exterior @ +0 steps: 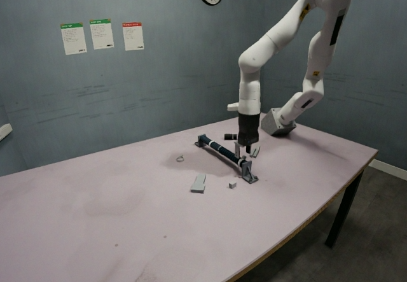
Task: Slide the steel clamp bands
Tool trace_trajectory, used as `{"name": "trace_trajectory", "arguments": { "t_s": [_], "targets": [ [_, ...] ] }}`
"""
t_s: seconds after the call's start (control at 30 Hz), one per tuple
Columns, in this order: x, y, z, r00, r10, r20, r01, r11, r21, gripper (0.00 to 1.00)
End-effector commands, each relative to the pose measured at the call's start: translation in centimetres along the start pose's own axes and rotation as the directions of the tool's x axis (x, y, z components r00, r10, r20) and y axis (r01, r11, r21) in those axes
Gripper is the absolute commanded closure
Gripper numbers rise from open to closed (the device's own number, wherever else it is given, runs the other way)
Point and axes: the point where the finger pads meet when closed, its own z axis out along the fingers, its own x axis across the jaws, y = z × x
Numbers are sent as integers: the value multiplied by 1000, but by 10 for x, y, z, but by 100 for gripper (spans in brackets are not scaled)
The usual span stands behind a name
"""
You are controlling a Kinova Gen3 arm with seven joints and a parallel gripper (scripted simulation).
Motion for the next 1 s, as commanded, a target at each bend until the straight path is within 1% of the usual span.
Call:
{"name": "trace_trajectory", "arguments": {
  "t_s": [0.0, 0.73, 0.83, 0.93, 0.97],
  "targets": [
    [-1, 0, 2, 1000, -2, 1, 2, 1000, -4, 0],
    [-3, 0, 2, 1000, -4, 3, 4, 1000, -4, 0],
    [-2, -3, 9, 1000, 0, 3, 0, 1000, 0, 0],
    [-2, -3, 20, 1000, 1, 3, -1, 1000, 0, 0],
    [-2, -3, 20, 1000, 1, 3, -1, 1000, 0, 0]
  ]
}}
